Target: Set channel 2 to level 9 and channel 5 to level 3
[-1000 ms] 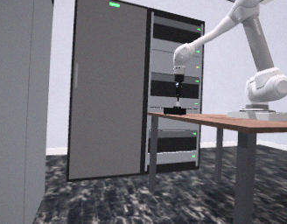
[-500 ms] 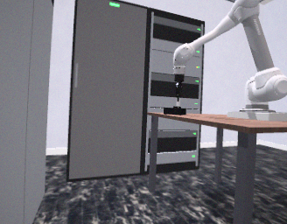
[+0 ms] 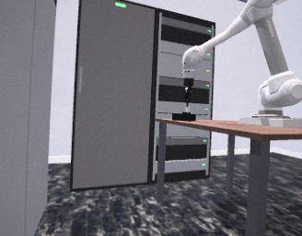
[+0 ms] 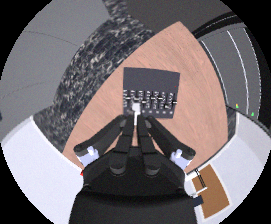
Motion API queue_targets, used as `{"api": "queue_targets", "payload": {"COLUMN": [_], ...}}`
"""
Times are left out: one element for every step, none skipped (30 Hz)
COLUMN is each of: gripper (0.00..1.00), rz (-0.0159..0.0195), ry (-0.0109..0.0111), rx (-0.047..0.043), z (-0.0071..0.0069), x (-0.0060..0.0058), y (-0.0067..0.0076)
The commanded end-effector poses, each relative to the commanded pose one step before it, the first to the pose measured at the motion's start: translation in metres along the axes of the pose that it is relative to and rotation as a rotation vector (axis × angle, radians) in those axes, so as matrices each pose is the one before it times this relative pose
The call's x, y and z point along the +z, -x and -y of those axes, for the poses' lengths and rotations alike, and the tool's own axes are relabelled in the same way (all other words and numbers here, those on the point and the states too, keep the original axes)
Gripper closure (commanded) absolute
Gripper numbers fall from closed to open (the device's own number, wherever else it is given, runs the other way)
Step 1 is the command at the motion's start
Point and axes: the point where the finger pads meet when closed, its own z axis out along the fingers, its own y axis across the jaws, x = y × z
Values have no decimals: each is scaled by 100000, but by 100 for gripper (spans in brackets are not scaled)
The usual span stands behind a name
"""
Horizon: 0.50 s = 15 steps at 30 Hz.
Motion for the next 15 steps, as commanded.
{"api": "queue_targets", "payload": {"gripper": [90, 90, 90, 90, 90, 90, 90, 90, 90, 90, 90, 90, 90, 90, 90], "rz": [-3, 0, 0, 0, 0, 0, 0, 0, 0, 0, 0, 0, 0, 0, 0], "ry": [-20, 0, 0, 0, 0, 0, 0, 0, 0, 0, 0, 0, 0, 0, 0], "rx": [-2, 0, 0, 0, 0, 0, 0, 0, 0, 0, 0, 0, 0, 0, 0], "z": [3, 0, 0, 0, 0, 0, 0, 0, 0, 0, 0, 0, 0, 0, 0], "x": [-10, 0, 0, 0, 0, 0, 3, 7, 13, 0, 0, 20, 27, 35, 43], "y": [2, 0, 0, 0, 0, 0, 0, 0, 0, 0, 0, 0, 0, 0, 0]}}
